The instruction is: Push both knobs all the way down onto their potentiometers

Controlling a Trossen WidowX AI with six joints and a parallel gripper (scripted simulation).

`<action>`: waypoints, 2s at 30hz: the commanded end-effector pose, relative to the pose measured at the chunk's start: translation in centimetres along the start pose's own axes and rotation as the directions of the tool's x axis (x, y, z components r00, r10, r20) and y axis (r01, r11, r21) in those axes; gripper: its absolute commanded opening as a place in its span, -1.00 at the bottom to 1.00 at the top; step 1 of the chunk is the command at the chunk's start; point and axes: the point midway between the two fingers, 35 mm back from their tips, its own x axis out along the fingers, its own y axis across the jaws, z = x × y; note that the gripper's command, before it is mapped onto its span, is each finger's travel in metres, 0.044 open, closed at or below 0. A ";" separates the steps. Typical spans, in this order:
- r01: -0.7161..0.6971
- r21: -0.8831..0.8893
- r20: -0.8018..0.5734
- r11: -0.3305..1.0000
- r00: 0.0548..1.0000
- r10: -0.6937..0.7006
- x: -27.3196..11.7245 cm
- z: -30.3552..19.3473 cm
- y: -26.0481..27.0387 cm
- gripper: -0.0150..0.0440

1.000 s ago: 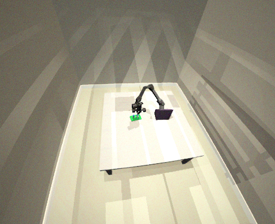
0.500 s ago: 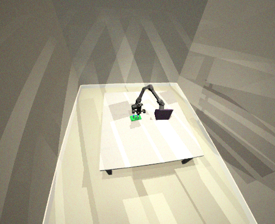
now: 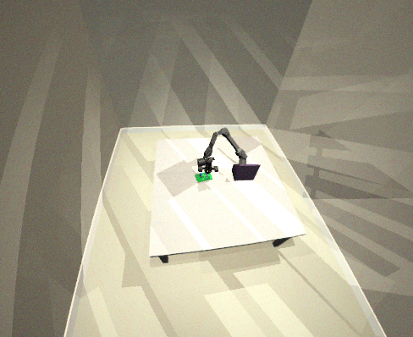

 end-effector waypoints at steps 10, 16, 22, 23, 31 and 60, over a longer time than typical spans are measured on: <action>0.003 -0.003 0.004 1.000 1.000 -0.003 0.3 0.1 -0.1 -0.49; 0.003 -0.003 0.004 1.000 1.000 -0.003 0.4 0.1 -0.1 -0.49; 0.003 -0.003 0.004 1.000 1.000 -0.003 0.6 0.1 -0.1 -0.49; 0.003 -0.003 0.004 1.000 1.000 -0.003 0.6 0.1 -0.1 -0.49; 0.003 -0.003 0.004 1.000 1.000 -0.003 0.8 0.1 -0.1 -0.49; 0.003 -0.003 0.004 1.000 1.000 -0.003 1.0 0.1 -0.1 -0.49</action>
